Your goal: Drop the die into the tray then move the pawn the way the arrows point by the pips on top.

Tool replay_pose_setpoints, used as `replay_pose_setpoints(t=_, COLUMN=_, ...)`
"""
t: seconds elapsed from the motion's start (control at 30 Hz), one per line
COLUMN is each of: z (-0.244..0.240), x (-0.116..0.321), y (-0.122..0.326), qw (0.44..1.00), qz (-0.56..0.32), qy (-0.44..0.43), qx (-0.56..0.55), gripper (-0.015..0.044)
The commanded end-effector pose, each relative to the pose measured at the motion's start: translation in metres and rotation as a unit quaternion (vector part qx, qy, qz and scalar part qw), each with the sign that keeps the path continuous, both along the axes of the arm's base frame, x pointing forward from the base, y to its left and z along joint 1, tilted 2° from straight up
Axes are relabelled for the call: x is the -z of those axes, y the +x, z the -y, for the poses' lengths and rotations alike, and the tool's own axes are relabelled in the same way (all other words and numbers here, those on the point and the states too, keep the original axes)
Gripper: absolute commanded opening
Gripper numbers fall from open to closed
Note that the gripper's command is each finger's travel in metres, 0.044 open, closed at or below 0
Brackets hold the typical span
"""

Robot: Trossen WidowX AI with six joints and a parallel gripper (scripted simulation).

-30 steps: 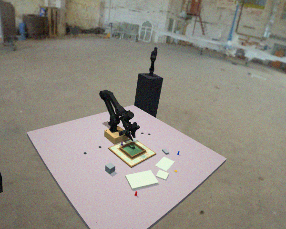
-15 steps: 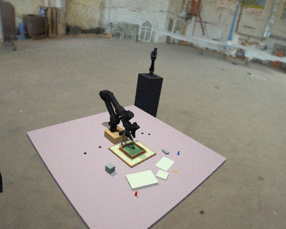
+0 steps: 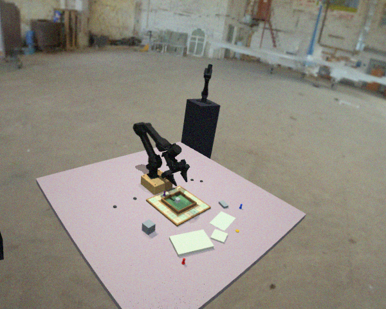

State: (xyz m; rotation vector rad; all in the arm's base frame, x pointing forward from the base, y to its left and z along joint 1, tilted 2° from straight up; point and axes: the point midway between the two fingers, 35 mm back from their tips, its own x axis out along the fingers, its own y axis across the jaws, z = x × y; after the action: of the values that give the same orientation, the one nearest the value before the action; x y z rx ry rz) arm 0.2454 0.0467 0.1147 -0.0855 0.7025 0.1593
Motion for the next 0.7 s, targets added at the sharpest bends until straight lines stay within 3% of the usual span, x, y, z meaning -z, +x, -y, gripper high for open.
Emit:
replay_pose_setpoints(t=0.0, z=0.000, x=-0.003, y=-0.001, qw=1.000, qz=-0.016, qy=-0.004, qx=0.001, gripper=0.0440)
replay_pose_setpoints(t=0.5, z=-0.003, x=0.032, y=0.021, qw=0.931, qz=-0.360, qy=-0.064, qx=0.010, gripper=0.0440)
replay_pose_setpoints(t=0.67, z=-0.003, x=0.035, y=0.022, qw=0.919, qz=-0.388, qy=-0.069, qx=0.011, gripper=0.0440)
